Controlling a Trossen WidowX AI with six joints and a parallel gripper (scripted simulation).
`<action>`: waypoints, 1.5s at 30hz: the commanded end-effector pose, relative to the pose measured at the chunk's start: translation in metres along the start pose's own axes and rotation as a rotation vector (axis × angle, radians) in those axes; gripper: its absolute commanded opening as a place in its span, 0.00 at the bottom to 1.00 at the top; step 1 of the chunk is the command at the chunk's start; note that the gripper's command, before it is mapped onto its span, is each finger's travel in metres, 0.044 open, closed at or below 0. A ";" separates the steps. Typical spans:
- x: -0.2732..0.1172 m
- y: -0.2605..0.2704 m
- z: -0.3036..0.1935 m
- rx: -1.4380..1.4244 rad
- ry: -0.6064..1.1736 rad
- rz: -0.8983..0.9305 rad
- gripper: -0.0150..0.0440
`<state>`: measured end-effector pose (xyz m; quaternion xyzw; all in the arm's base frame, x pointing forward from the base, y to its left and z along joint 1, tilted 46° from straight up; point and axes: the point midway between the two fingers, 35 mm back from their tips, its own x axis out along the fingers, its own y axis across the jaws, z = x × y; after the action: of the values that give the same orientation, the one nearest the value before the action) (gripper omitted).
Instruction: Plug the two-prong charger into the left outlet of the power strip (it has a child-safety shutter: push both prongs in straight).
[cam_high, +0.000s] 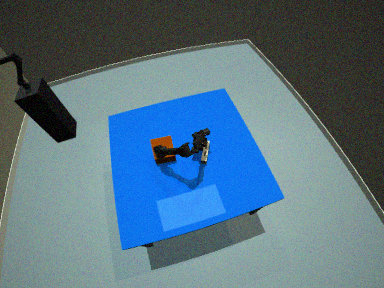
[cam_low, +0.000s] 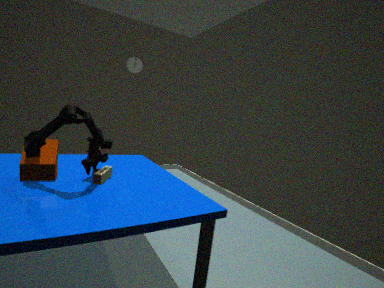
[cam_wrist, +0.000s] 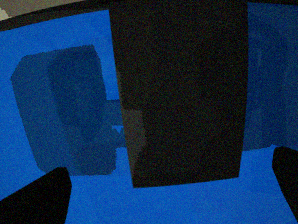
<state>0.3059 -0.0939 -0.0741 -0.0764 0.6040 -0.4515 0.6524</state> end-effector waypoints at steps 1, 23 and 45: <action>0.001 0.000 -0.008 0.001 0.006 0.001 1.00; -0.013 0.001 -0.018 0.012 -0.138 -0.016 1.00; -0.075 0.000 -0.012 0.126 -0.594 -0.028 1.00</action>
<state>0.3069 -0.0363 -0.0235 -0.1721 0.3594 -0.4528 0.7976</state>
